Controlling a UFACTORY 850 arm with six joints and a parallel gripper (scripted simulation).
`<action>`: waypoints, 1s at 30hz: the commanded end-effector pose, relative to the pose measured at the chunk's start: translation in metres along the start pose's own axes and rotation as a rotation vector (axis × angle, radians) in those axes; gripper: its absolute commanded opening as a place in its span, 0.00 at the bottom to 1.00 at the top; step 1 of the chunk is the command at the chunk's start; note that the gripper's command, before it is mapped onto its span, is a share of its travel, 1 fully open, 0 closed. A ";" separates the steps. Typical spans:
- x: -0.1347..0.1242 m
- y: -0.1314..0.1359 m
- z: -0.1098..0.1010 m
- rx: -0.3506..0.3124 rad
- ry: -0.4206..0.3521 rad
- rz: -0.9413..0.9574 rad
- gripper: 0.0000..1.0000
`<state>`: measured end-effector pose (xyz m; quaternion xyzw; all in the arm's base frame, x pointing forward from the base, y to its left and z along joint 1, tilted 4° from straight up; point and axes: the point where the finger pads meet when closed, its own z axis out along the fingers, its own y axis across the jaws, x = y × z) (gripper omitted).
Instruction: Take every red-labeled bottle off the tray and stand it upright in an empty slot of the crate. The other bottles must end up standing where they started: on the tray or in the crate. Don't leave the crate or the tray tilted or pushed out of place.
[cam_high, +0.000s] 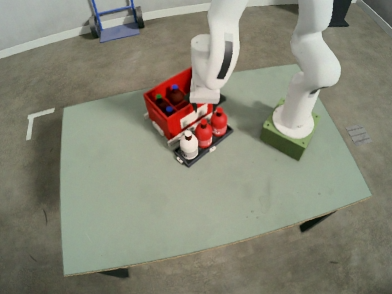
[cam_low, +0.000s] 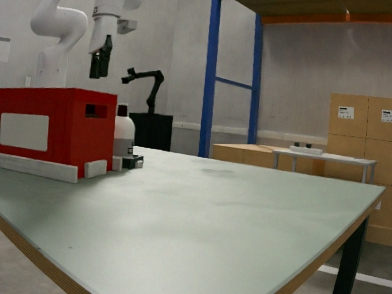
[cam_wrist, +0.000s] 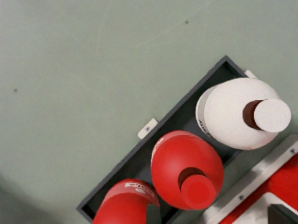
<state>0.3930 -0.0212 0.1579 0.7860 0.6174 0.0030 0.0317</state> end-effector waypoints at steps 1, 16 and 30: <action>0.000 0.001 0.000 -0.001 0.000 0.000 0.66; 0.000 0.001 0.000 -0.001 0.000 0.000 0.66; 0.000 0.001 0.004 -0.001 0.000 0.000 0.66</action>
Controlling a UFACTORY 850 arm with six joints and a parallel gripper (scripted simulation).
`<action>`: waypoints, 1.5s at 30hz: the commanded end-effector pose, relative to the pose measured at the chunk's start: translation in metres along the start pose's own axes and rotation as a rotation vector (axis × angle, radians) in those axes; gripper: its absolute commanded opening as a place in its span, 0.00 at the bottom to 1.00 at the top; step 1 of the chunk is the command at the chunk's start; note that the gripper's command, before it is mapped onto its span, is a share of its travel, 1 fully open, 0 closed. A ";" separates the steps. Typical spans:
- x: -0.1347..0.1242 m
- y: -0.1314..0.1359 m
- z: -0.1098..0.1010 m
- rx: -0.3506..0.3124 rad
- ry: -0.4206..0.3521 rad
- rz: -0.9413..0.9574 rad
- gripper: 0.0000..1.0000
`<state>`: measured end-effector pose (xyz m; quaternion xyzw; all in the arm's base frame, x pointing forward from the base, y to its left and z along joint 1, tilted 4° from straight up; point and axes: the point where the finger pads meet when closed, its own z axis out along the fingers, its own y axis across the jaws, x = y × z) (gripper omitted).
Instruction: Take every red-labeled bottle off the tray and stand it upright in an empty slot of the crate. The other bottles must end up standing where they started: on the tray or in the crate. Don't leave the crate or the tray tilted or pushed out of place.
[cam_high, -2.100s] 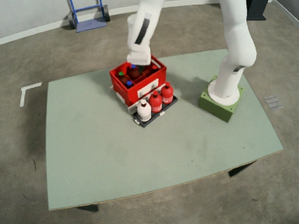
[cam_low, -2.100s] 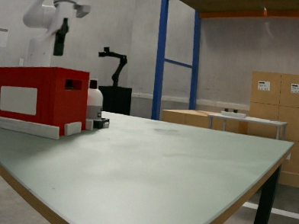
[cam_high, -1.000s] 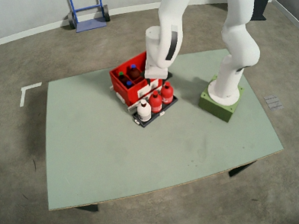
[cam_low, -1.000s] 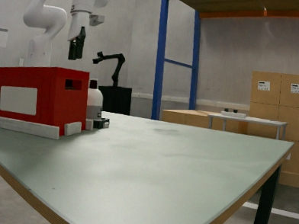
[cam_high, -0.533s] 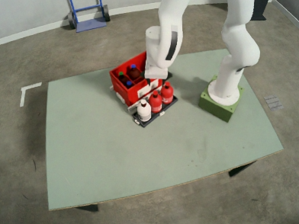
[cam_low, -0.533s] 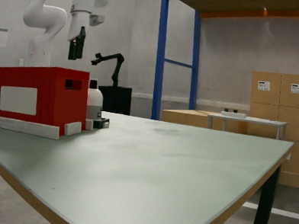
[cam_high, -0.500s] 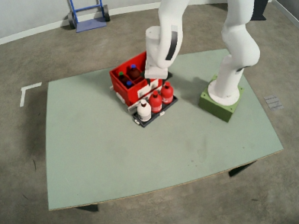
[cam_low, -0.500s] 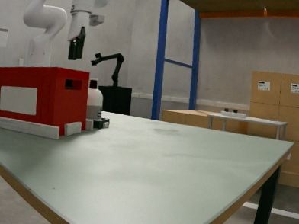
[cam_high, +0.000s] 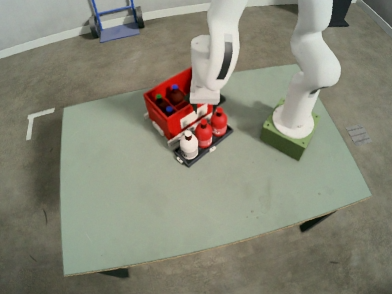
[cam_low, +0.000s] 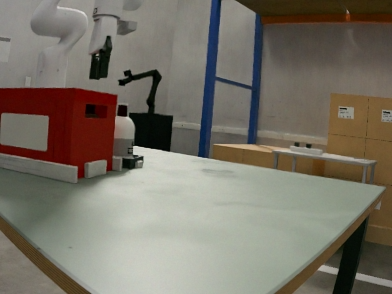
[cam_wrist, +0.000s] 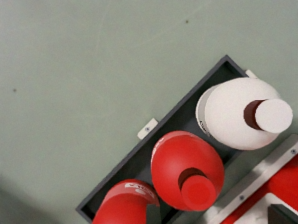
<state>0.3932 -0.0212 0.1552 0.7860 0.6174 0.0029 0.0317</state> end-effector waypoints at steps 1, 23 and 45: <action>0.000 0.001 0.003 -0.001 0.000 0.000 0.66; 0.000 0.001 0.027 -0.001 0.000 0.000 0.66; 0.000 0.001 0.044 -0.001 0.000 0.000 0.66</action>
